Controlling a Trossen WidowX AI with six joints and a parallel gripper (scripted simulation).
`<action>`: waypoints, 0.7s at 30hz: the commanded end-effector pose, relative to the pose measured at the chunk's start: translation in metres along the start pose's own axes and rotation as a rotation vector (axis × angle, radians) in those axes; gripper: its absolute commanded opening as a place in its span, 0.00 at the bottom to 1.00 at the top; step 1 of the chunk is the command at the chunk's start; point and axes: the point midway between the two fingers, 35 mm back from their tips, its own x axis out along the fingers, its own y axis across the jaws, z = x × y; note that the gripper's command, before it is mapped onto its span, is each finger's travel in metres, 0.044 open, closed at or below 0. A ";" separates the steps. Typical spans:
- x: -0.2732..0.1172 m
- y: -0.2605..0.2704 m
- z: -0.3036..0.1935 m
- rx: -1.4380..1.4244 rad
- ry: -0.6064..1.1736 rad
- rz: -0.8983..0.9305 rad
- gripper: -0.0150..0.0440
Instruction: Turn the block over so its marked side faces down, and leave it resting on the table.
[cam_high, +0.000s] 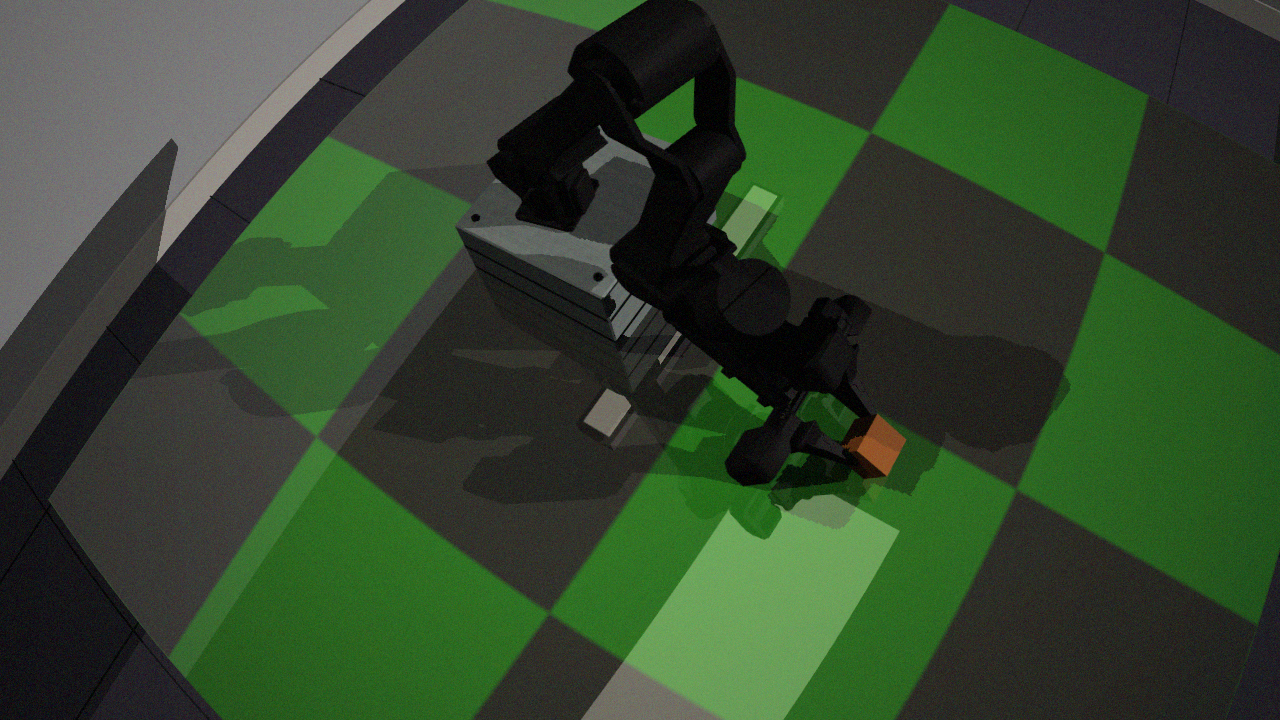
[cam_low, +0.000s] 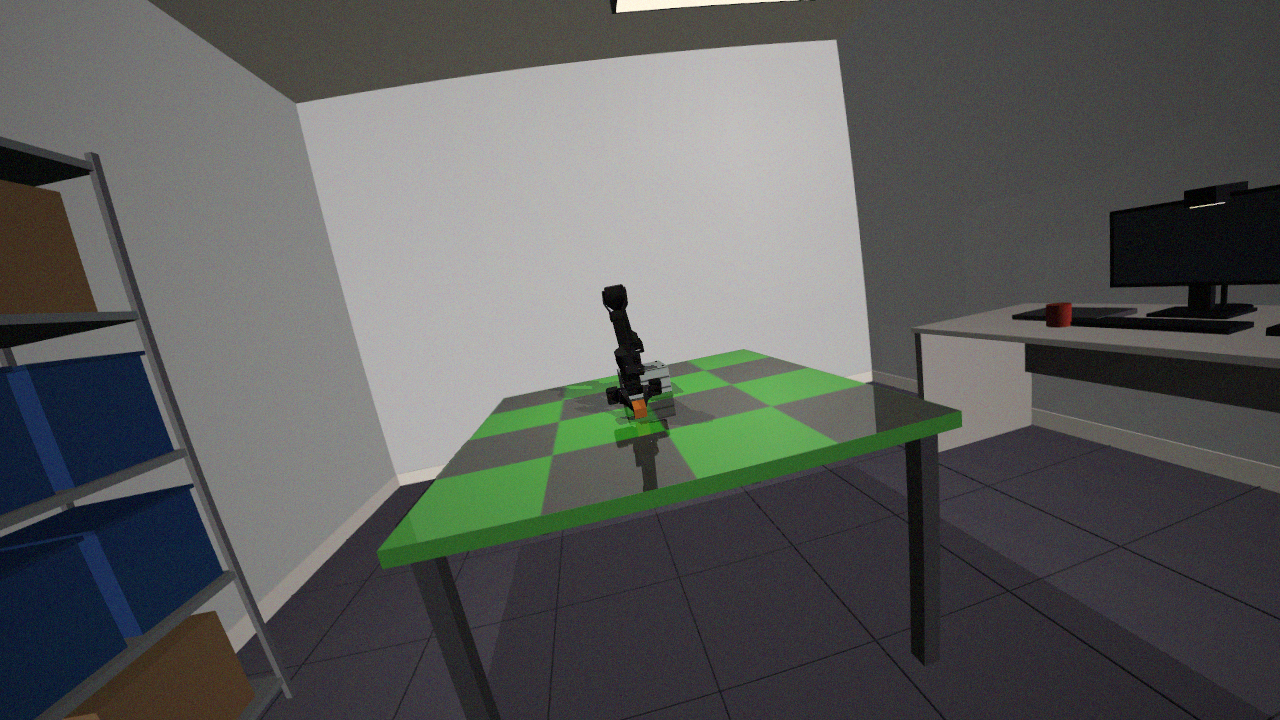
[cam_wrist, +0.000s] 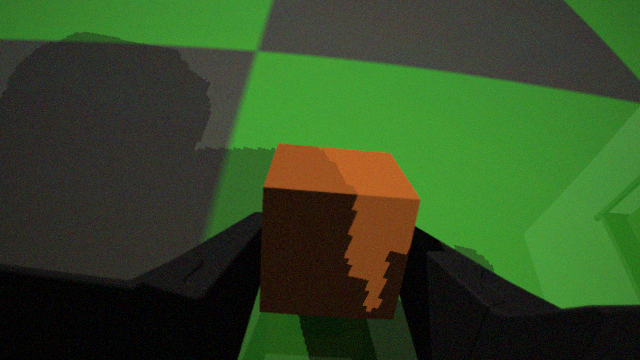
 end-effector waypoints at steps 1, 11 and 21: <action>0.000 0.000 0.001 0.005 -0.004 0.002 0.25; 0.000 0.000 0.001 0.005 -0.004 0.002 0.61; 0.000 0.000 0.001 0.005 -0.004 0.002 1.00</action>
